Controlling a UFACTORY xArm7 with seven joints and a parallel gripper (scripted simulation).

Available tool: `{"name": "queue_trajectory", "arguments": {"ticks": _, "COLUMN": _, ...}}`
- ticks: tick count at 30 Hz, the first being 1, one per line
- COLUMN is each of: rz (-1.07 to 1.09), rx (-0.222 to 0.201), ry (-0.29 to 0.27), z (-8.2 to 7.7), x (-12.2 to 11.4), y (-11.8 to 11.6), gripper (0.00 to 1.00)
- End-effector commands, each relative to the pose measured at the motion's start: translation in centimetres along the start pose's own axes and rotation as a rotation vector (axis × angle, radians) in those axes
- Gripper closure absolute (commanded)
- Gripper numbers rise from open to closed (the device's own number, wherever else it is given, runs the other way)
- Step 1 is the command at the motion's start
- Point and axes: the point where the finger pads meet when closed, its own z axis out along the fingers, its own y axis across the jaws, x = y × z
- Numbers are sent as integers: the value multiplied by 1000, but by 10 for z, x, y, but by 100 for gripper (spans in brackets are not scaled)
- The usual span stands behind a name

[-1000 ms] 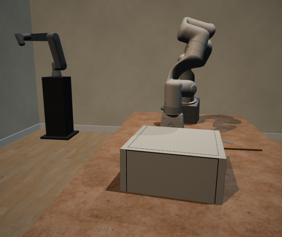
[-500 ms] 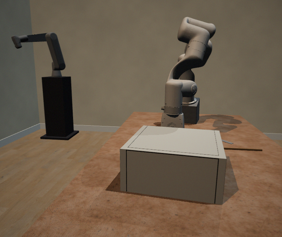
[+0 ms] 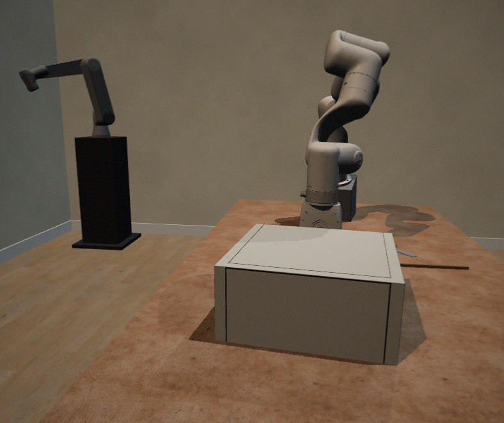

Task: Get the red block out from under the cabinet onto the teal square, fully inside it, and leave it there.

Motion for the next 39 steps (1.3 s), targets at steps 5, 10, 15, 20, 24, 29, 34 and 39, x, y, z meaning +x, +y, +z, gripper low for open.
{"name": "queue_trajectory", "arguments": {"ticks": 5, "rz": 0, "rx": 0, "ry": -4, "z": -2, "x": -2, "y": 19, "gripper": 100}}
{"name": "queue_trajectory", "arguments": {"ticks": 10, "rz": 0, "rx": 0, "ry": -4, "z": -2, "x": -2, "y": 32, "gripper": 100}}
{"name": "queue_trajectory", "arguments": {"ticks": 15, "rz": -1, "rx": 0, "ry": -4, "z": -2, "x": -2, "y": 40, "gripper": 100}}
{"name": "queue_trajectory", "arguments": {"ticks": 20, "rz": -1, "rx": 0, "ry": -4, "z": -2, "x": -2, "y": 42, "gripper": 100}}
{"name": "queue_trajectory", "arguments": {"ticks": 24, "rz": -1, "rx": 0, "ry": -4, "z": -2, "x": -2, "y": 43, "gripper": 100}}
{"name": "queue_trajectory", "arguments": {"ticks": 29, "rz": -1, "rx": 0, "ry": -4, "z": -2, "x": -2, "y": 43, "gripper": 100}}
{"name": "queue_trajectory", "arguments": {"ticks": 34, "rz": -1, "rx": 0, "ry": -4, "z": -2, "x": -2, "y": 43, "gripper": 100}}
{"name": "queue_trajectory", "arguments": {"ticks": 39, "rz": -1, "rx": 0, "ry": -4, "z": -2, "x": -2, "y": 43, "gripper": 100}}
